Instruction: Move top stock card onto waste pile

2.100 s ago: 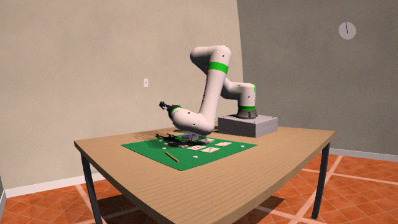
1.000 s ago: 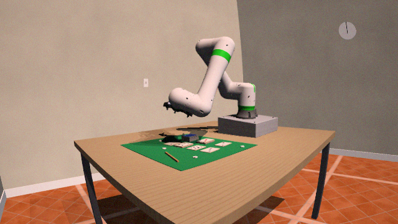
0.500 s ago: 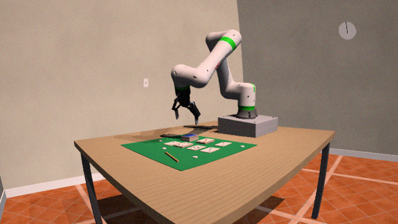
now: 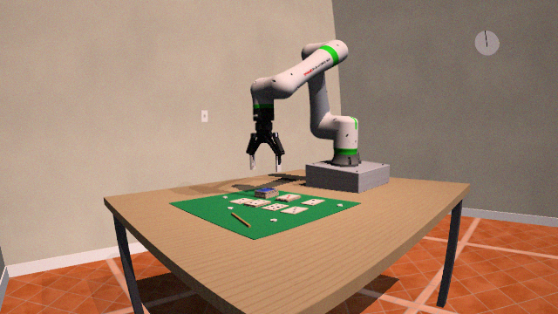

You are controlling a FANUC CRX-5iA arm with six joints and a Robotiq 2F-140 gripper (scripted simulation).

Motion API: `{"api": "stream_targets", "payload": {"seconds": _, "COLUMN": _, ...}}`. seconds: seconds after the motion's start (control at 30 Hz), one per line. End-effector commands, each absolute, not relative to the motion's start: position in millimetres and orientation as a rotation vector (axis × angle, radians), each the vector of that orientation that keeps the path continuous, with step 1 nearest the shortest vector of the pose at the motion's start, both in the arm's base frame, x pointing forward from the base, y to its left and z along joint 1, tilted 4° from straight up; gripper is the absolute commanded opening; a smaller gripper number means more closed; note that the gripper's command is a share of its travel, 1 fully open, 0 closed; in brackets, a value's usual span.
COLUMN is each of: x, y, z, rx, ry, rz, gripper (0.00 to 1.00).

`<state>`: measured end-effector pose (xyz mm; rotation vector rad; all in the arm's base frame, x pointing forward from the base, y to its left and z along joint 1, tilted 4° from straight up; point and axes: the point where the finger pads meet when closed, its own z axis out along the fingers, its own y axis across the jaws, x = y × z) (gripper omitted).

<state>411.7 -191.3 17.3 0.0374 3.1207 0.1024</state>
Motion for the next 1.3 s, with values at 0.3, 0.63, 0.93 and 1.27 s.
{"api": "stream_targets", "payload": {"seconds": 0.3, "x": 411.8, "y": -190.8, "z": 17.1, "rx": -0.077, "ry": 3.112, "rz": 0.106, "gripper": 1.00}}
{"api": "stream_targets", "payload": {"seconds": 0.63, "x": 411.8, "y": -190.7, "z": 17.1, "rx": -0.805, "ry": 2.993, "rz": 0.089, "gripper": 1.00}}
{"api": "stream_targets", "payload": {"seconds": 0.93, "x": 411.9, "y": -190.6, "z": 17.1, "rx": -1.372, "ry": 2.777, "rz": 0.052, "gripper": 1.00}}
{"api": "stream_targets", "payload": {"seconds": 1.27, "x": 411.9, "y": -190.5, "z": 17.1, "rx": -1.861, "ry": 2.485, "rz": 0.009, "gripper": 1.00}}
